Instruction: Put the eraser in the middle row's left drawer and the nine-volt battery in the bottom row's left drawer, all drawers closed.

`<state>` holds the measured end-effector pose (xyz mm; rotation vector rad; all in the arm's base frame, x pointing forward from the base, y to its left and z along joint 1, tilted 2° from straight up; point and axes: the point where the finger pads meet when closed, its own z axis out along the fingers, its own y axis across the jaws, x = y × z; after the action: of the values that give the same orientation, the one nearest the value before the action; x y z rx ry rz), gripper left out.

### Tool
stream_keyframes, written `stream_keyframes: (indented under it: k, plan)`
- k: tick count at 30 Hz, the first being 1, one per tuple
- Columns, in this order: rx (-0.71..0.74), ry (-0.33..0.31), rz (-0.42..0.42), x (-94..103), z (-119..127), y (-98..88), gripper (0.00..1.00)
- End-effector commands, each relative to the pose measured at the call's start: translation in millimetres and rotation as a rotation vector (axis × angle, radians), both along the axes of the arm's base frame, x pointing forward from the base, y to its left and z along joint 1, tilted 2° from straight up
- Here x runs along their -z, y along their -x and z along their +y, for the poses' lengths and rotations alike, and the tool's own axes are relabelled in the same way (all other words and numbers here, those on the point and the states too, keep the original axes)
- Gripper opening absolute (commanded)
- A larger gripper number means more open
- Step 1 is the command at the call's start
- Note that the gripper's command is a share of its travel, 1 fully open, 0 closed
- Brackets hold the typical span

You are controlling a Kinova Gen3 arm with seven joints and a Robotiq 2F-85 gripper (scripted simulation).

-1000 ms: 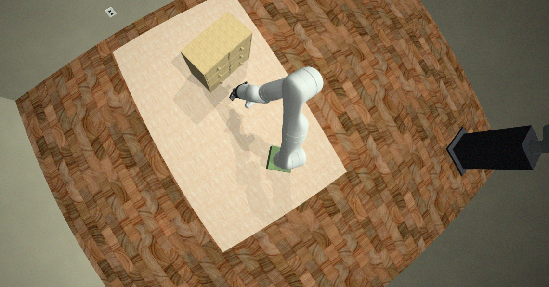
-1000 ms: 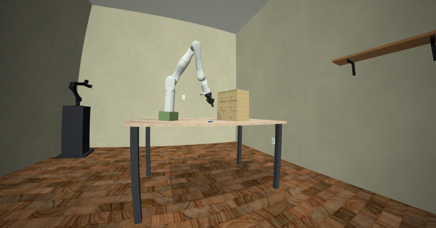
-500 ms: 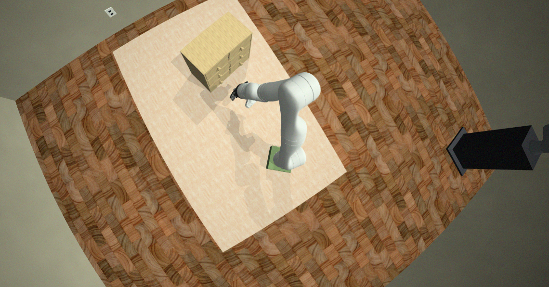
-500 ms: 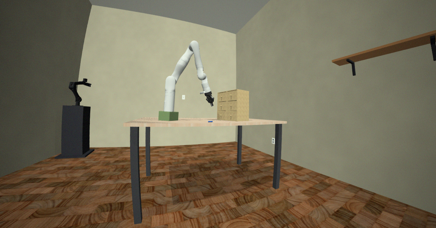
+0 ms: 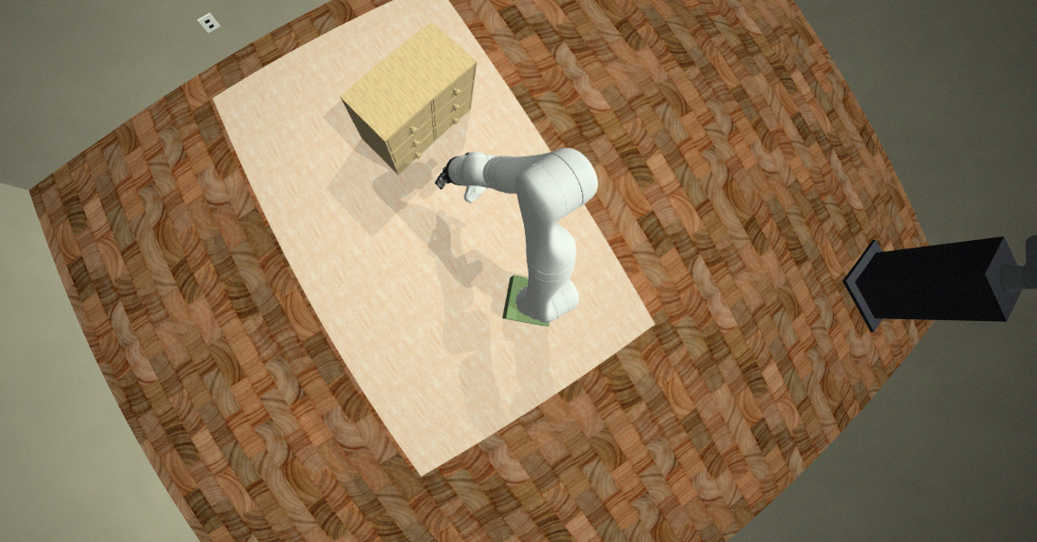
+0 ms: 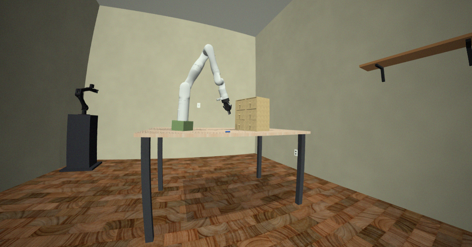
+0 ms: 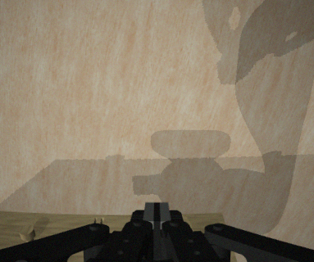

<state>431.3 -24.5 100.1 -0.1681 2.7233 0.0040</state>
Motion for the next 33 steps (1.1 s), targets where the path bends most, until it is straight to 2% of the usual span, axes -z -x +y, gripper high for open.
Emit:
stream_keyframes:
  k: [1,18,33]
  plan:
    - [-0.019,0.004,-0.003,-2.8,8,-2.3,0.0]
    - [-0.017,0.011,0.044,-10.8,7,3.7,0.0]
    - [-0.014,0.022,0.122,-23.1,5,14.5,0.0]
